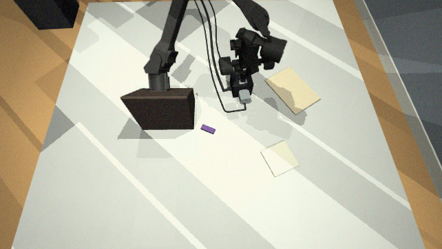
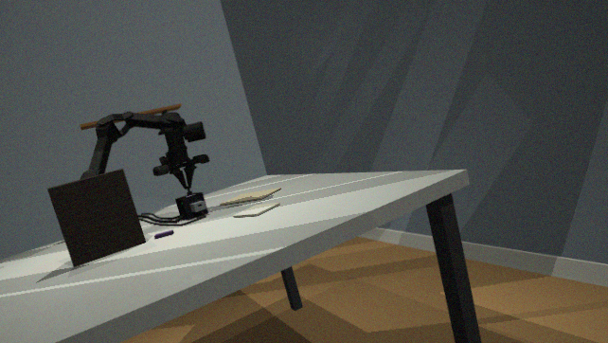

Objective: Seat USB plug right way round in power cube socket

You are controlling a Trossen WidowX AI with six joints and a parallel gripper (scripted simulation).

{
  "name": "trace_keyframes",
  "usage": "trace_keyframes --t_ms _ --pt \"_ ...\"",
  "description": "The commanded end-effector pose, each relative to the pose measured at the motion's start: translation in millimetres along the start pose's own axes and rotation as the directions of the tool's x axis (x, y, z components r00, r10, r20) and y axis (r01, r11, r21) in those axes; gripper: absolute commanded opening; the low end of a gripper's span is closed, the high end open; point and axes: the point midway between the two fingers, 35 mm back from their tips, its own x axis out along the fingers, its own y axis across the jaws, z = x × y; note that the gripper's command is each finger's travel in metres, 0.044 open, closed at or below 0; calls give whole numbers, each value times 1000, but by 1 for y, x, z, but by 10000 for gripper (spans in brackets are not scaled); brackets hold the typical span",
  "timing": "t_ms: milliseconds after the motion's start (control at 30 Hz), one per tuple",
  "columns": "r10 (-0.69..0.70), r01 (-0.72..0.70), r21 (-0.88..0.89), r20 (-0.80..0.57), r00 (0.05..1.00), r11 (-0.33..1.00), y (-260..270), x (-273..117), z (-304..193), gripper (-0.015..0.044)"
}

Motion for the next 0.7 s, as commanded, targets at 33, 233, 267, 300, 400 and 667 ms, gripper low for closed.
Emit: trace_keyframes --t_ms 33,233,267,300,400,667 --pt "-2 2 0 0 1000 1000 0 -1 0 95" --pt "-2 2 0 0 1000 1000 0 -1 0 95" --pt "-2 2 0 0 1000 1000 0 -1 0 95" --pt "-2 2 0 0 1000 1000 0 -1 0 95" --pt "-2 2 0 0 1000 1000 0 -1 0 95" --pt "-2 2 -1 0 1000 1000 0 -4 0 95"
